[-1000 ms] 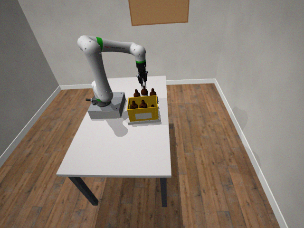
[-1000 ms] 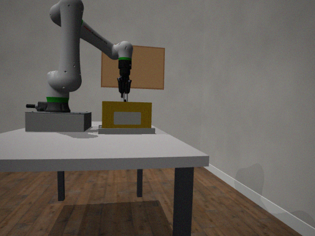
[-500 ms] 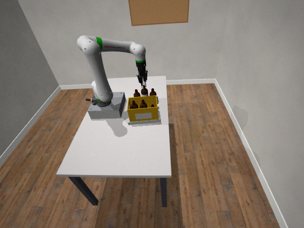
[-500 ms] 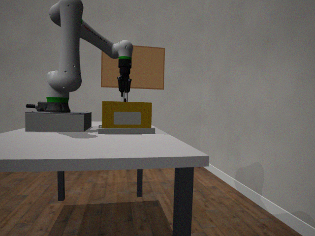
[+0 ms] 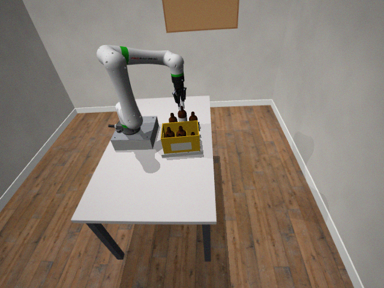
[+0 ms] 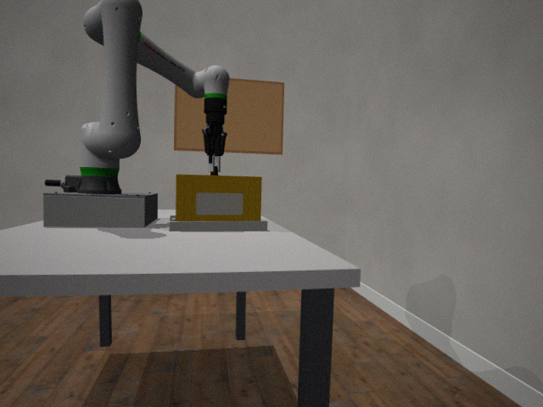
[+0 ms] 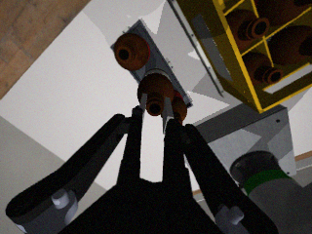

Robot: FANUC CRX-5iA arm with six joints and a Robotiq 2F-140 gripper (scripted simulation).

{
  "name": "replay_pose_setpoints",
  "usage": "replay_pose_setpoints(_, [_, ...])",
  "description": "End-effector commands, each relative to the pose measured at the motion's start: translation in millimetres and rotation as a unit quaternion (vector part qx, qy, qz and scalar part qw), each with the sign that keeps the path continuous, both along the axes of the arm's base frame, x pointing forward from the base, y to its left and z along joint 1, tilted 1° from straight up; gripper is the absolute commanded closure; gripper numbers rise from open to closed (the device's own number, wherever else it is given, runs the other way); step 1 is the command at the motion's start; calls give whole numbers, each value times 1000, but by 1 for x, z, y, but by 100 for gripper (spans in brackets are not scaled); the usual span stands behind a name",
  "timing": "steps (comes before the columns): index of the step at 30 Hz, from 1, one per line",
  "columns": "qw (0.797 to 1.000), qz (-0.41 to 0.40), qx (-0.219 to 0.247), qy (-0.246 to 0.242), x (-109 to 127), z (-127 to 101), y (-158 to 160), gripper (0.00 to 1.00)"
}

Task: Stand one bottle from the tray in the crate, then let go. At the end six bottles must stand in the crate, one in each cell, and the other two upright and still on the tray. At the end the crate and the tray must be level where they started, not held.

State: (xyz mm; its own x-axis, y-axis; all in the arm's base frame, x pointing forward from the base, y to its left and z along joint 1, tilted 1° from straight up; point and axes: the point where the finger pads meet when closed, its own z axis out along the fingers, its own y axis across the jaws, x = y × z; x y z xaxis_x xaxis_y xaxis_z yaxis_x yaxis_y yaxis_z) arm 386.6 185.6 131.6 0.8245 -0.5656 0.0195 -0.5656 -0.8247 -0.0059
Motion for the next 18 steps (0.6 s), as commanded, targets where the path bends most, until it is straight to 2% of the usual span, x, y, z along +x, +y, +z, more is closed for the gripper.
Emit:
replay_pose_setpoints(1, [1000,0,0,0,0,5,0,100])
replay_pose_setpoints(18, [1000,0,0,0,0,17,0,100])
